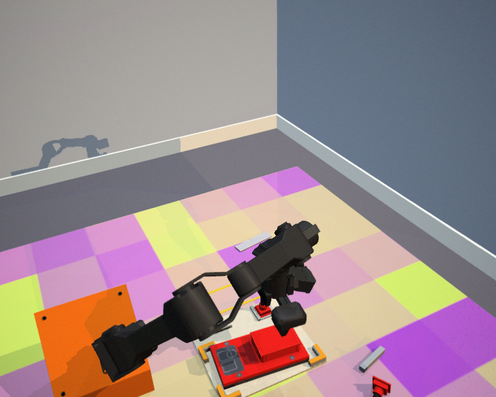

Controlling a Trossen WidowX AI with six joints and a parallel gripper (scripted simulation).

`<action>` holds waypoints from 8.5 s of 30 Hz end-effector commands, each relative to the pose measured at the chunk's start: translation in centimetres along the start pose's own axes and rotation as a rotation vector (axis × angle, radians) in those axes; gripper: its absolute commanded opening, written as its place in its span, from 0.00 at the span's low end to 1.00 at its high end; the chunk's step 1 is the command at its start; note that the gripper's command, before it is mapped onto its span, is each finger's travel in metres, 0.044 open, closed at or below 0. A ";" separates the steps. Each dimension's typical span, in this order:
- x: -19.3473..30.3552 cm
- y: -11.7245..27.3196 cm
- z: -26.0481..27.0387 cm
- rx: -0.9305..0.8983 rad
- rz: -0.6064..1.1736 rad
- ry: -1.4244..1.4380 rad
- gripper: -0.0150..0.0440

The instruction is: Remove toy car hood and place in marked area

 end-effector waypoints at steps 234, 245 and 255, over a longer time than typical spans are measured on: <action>4.4 0.4 21.1 -0.008 -0.006 0.002 0.25; 4.4 -0.1 21.2 -0.008 -0.006 0.002 0.25; 4.4 -0.9 21.3 -0.008 -0.006 0.002 0.25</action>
Point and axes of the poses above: the point midway between the two fingers, 35 mm back from their tips, its own y axis back along the fingers, its own z axis across the jaws, x = y × z, the point moved 9 cm from there along y, back along the fingers, and after that the axes turned 4 degrees about y, right-handed, at the moved point
